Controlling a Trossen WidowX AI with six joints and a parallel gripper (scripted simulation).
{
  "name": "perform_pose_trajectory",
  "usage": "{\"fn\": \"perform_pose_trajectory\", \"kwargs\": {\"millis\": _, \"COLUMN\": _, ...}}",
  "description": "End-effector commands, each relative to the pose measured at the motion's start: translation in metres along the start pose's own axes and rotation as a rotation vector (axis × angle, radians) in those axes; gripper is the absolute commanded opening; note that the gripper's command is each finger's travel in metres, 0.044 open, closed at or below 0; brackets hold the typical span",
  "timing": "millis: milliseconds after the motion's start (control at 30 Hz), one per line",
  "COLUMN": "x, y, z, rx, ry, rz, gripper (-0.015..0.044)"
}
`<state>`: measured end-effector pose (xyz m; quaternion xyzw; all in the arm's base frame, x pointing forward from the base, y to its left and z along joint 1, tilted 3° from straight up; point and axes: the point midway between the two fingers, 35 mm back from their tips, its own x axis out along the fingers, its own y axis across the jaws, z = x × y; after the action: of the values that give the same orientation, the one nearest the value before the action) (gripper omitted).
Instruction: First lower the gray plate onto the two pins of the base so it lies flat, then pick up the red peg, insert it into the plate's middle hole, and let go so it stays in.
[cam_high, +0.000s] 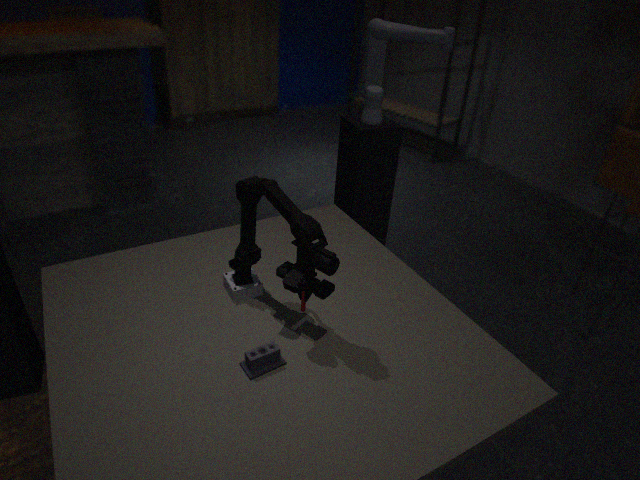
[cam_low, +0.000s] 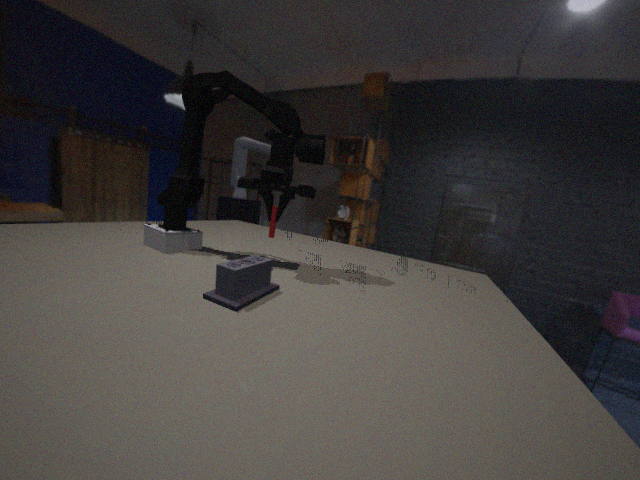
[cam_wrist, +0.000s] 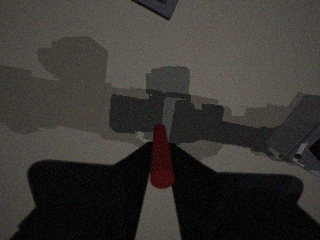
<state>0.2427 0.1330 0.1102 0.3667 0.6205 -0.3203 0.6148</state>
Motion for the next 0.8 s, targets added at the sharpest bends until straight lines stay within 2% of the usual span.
{"fn": "perform_pose_trajectory", "kwargs": {"millis": 0, "x": -0.002, "y": 0.007, "z": 0.011, "rx": -0.003, "ry": 0.001, "rz": 0.012, "gripper": 0.0000}}
{"fn": "perform_pose_trajectory", "kwargs": {"millis": 767, "x": -0.005, "y": 0.022, "z": 0.072, "rx": -0.013, "ry": -0.002, "rz": 0.032, "gripper": 0.0000}}
